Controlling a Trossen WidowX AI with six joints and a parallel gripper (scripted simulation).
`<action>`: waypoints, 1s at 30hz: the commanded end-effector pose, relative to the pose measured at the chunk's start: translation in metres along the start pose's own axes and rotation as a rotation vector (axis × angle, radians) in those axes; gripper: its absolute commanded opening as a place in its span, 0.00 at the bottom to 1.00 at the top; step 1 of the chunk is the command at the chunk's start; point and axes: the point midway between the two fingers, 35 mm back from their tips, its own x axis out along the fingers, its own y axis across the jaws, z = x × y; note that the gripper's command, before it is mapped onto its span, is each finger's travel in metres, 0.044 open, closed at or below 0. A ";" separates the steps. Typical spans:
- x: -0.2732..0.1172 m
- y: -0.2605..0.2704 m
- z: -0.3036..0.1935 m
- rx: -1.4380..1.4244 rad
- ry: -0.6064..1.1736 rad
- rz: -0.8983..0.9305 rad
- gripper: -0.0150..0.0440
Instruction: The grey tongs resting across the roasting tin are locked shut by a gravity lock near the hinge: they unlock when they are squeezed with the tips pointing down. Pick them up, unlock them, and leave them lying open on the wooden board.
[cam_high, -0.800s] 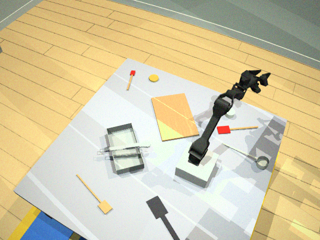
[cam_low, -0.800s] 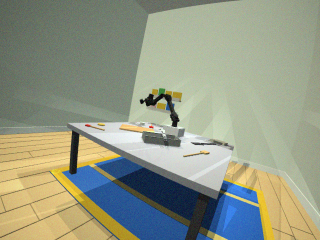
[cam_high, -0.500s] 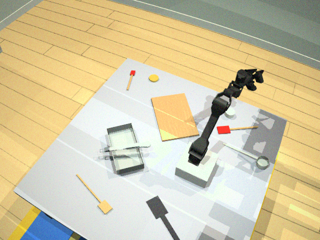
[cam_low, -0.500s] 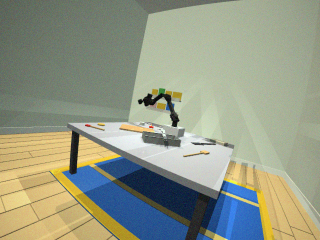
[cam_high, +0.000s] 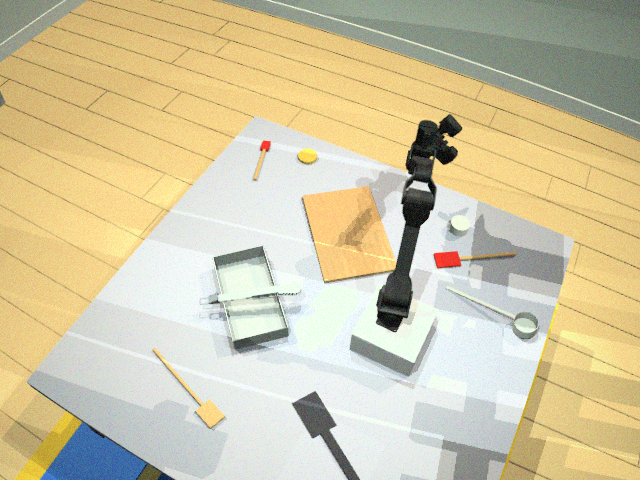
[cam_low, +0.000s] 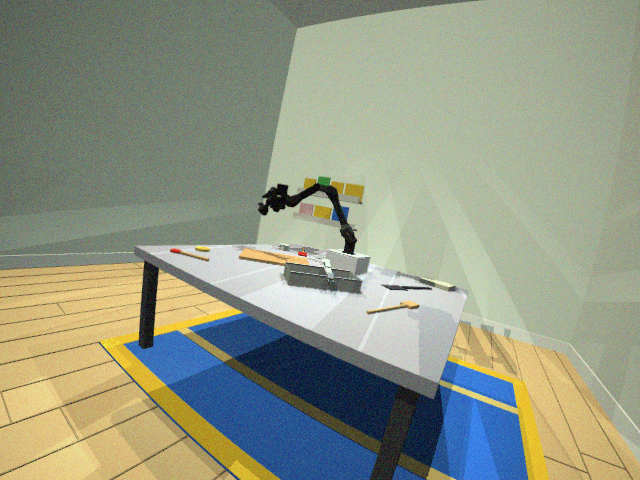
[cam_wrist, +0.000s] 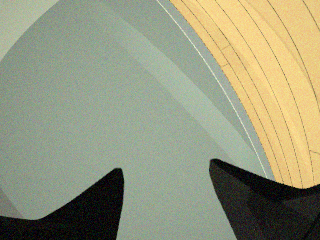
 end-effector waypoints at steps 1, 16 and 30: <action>-0.023 -0.042 -0.045 -0.158 0.059 -0.107 0.69; -0.147 -0.167 -0.165 -0.742 0.349 -0.361 0.69; -0.334 -0.273 -0.225 -1.459 0.806 -0.482 0.69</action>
